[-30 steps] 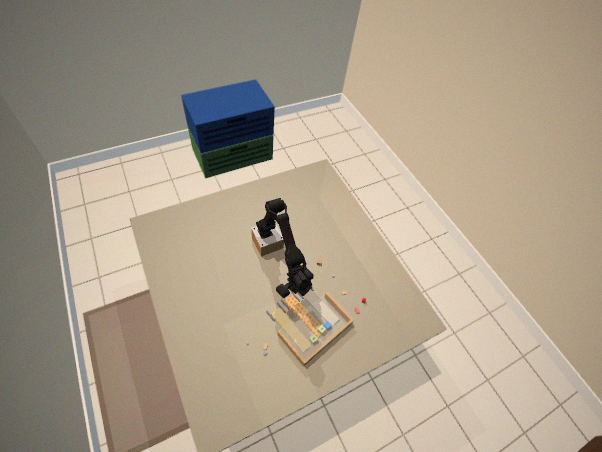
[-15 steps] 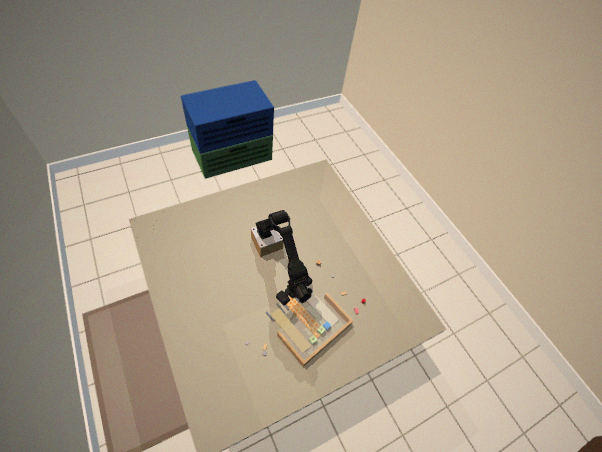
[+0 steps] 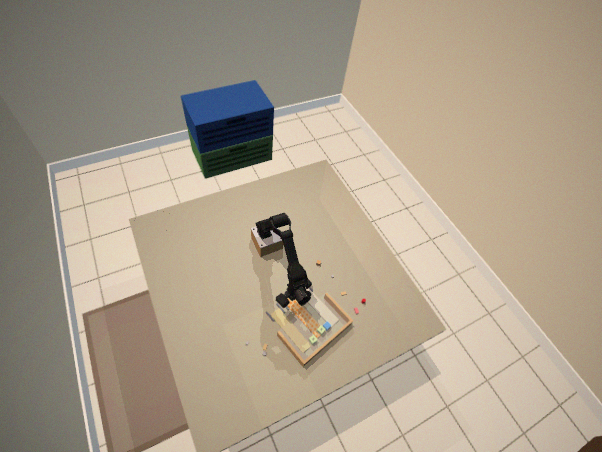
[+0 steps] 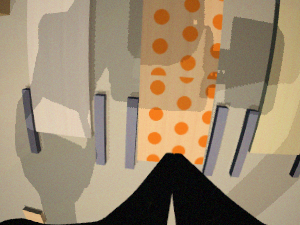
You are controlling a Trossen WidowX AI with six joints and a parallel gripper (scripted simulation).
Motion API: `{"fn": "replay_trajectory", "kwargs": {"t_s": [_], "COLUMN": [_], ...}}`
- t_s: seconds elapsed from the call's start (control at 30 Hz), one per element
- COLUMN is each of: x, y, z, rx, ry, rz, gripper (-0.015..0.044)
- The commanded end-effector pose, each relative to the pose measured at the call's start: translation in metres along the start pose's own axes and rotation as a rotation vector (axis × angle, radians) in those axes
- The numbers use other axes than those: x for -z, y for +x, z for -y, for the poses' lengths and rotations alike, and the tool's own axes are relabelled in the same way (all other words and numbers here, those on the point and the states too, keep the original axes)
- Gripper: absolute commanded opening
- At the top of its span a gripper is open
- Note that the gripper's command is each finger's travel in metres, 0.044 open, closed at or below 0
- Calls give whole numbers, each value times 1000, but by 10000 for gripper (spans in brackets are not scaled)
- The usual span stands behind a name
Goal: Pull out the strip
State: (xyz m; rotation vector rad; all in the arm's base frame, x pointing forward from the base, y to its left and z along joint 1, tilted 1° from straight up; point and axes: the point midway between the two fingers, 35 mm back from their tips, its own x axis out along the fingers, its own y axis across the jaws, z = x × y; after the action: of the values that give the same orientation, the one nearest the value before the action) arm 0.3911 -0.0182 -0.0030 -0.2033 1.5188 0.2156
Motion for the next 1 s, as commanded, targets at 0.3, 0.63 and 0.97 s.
{"fn": "replay_trajectory", "kwargs": {"t_s": [0.3, 0.63, 0.97], "x": [4, 5, 6], "y": [27, 43, 47], "z": [2, 3, 3], "rx": [-1, -1, -1], "ry": [-3, -3, -3], "rz": [-13, -13, -13], "gripper": [0, 0, 0]}}
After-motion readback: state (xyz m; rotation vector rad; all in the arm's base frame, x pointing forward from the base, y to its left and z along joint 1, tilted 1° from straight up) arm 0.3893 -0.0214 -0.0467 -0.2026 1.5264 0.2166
